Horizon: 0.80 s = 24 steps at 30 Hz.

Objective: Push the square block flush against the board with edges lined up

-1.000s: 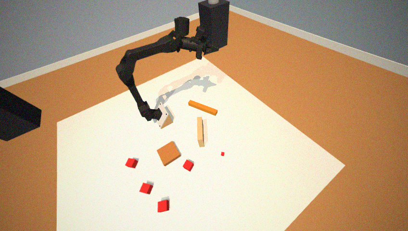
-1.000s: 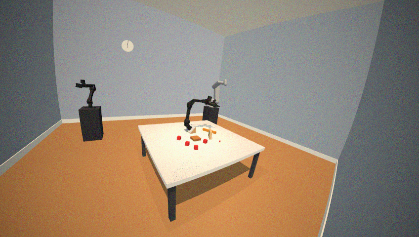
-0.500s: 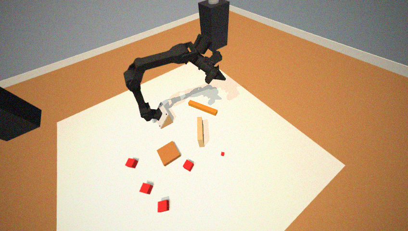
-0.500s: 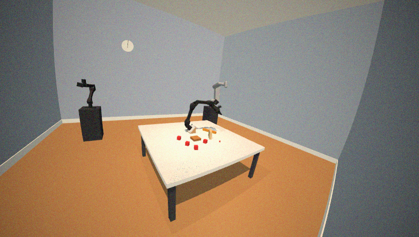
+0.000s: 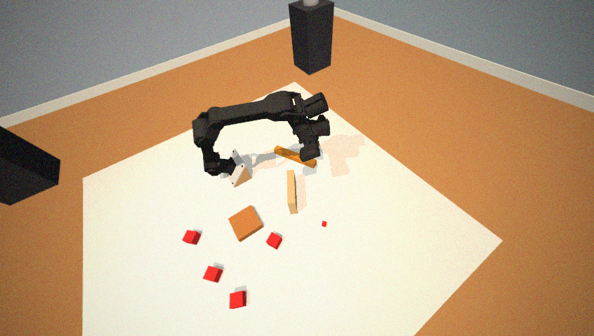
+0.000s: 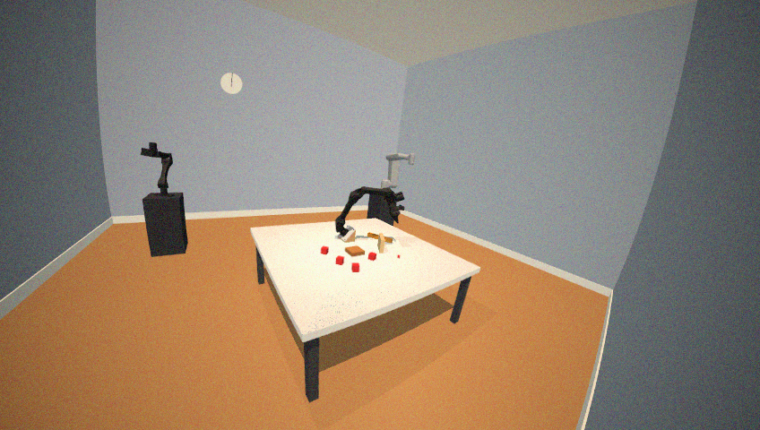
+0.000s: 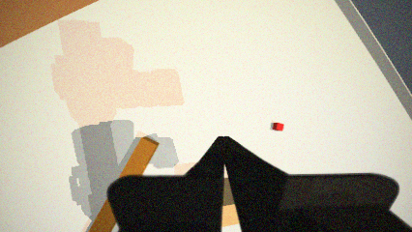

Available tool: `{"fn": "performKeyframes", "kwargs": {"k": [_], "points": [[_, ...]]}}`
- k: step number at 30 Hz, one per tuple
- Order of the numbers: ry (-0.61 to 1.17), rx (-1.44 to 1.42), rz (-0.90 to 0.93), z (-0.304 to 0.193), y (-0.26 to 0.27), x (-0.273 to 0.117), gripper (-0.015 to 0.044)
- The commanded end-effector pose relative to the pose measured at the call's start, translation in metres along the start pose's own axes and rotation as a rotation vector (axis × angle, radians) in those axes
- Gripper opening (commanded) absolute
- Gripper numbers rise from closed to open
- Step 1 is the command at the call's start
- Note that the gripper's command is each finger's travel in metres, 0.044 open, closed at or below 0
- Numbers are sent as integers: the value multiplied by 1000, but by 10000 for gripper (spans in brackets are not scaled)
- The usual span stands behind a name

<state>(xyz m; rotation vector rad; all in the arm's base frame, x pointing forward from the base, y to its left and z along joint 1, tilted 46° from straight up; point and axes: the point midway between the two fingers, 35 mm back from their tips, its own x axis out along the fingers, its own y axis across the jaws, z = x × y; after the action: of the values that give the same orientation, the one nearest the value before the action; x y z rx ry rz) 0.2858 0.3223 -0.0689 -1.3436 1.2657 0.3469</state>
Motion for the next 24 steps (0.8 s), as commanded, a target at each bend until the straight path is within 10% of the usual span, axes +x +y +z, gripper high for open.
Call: {"fn": "performKeyframes", "kwargs": {"k": [1,24], "points": [[124,-8,49,-22,-18,16,0],[422,-16,185,-103,-51,88,0]]}}
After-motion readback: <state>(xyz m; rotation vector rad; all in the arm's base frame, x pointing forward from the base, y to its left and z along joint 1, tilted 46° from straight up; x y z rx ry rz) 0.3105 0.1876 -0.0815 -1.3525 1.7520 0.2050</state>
